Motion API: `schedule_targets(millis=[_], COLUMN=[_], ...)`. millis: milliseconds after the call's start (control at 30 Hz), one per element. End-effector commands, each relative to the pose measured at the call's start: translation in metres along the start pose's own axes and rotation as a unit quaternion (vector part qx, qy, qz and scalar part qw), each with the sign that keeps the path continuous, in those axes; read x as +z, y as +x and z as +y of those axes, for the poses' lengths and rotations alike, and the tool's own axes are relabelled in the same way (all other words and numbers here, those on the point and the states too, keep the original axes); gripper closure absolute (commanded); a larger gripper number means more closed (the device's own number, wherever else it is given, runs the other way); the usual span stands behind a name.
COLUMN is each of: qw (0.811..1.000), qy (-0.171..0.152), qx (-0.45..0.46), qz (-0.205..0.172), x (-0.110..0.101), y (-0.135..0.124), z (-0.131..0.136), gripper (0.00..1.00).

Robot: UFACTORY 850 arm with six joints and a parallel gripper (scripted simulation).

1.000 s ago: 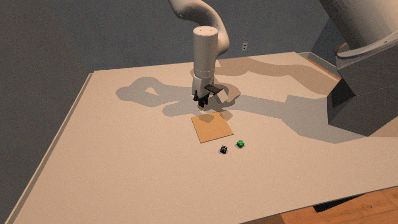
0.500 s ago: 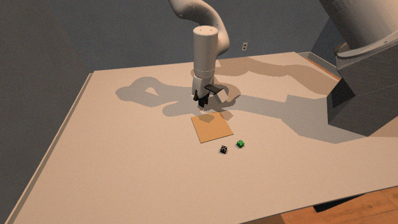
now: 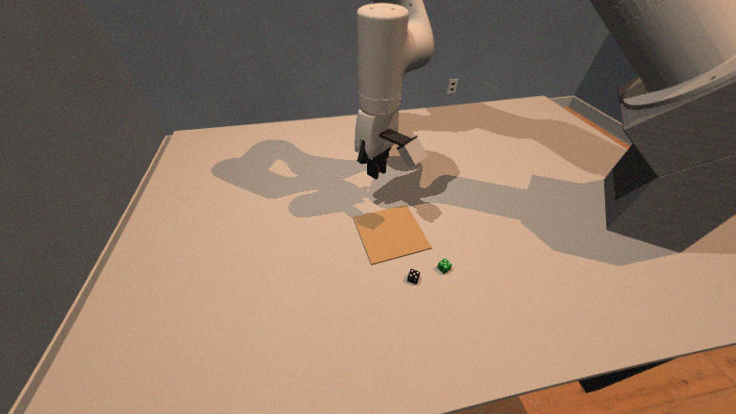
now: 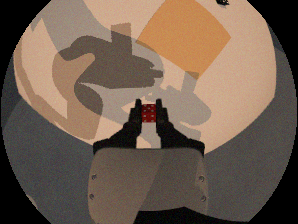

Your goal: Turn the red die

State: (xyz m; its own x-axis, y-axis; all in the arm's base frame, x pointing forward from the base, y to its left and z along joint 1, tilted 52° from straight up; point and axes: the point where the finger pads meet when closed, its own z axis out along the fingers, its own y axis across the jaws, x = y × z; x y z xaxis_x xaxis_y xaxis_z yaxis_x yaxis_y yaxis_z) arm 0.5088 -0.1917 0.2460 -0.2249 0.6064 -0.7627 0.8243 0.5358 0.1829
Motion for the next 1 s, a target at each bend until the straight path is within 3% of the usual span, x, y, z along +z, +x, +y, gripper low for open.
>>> schedule_targets(millis=[0, 567, 967], qw=[1.000, 1.000, 0.987], qy=[0.002, 0.002, 0.002], qx=[-0.001, 0.007, 0.161], qz=[0.000, 0.000, 0.001], x=[-0.028, -0.033, -0.030], y=[-0.001, 0.000, 0.017], z=[0.000, 0.001, 0.019], gripper=[0.85, 0.85, 0.85])
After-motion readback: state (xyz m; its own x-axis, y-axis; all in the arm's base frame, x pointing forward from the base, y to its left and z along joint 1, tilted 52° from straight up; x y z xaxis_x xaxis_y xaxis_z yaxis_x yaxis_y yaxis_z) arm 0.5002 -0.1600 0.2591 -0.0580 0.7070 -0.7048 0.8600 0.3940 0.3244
